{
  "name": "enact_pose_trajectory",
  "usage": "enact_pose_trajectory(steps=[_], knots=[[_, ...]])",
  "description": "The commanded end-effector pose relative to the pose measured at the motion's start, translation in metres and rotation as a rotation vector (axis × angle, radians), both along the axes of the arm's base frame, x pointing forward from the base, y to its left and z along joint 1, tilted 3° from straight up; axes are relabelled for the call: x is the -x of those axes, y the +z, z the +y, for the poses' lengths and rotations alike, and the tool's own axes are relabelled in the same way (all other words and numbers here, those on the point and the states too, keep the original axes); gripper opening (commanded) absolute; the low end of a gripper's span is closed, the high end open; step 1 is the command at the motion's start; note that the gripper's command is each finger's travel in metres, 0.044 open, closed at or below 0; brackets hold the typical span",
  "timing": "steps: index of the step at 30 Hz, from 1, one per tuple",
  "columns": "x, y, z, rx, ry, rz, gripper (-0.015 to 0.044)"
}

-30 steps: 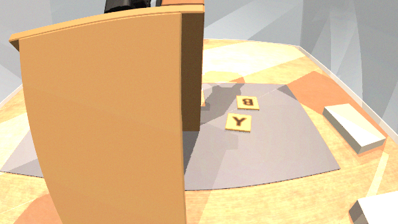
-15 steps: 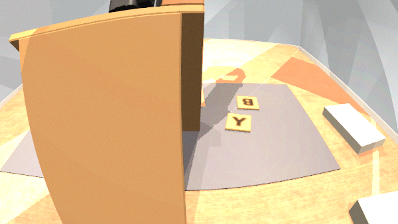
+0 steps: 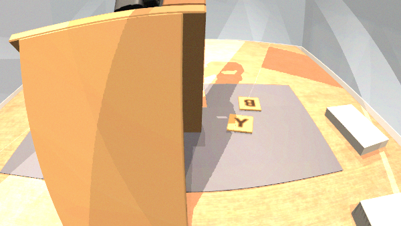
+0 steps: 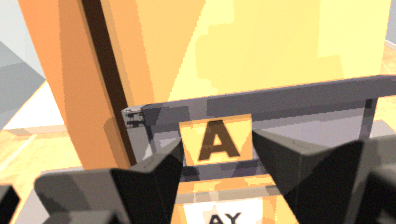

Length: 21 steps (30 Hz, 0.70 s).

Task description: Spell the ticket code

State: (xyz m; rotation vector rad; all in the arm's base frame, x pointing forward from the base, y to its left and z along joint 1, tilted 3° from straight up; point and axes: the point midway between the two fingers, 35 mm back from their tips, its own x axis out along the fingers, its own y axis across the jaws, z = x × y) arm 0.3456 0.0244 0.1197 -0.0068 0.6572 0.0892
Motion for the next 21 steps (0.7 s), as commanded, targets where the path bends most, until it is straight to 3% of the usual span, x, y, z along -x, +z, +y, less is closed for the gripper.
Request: enact_pose_trajectory(steps=[1, 21], knots=[[0.0, 0.001, 0.002, 0.0, -0.007, -0.004, 0.0], [0.001, 0.001, 0.013, -0.001, -0.007, -0.004, 0.0]])
